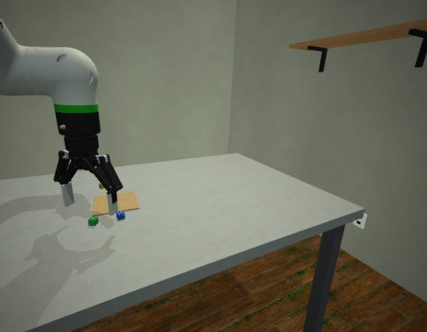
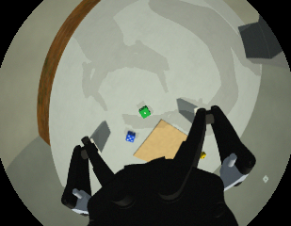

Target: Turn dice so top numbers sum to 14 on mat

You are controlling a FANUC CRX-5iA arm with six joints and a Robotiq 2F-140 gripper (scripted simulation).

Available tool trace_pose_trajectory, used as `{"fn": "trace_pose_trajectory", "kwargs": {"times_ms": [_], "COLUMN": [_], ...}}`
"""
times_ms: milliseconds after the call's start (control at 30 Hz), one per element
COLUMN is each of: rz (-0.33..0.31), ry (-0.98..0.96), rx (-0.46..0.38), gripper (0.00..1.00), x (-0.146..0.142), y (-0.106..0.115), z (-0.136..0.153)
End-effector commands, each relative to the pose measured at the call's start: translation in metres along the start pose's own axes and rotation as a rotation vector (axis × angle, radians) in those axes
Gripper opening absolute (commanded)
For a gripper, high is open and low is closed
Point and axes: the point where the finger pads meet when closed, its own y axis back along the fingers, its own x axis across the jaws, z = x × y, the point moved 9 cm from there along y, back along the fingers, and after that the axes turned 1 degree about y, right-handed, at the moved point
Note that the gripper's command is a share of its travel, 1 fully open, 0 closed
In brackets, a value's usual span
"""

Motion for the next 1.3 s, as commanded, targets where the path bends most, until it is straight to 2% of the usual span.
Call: {"fn": "trace_pose_trajectory", "kwargs": {"times_ms": [0, 733, 967, 1267], "rz": [0.000, 0.000, 0.000, 0.000], "ry": [0.000, 0.000, 0.000, 0.000], "rx": [0.000, 0.000, 0.000, 0.000], "gripper": [1.00, 1.00, 1.00, 1.00], "x": [0.000, 0.004, 0.014, 0.049], "y": [0.000, 0.000, 0.000, 0.000], "z": [0.000, 0.006, 0.022, 0.073]}}
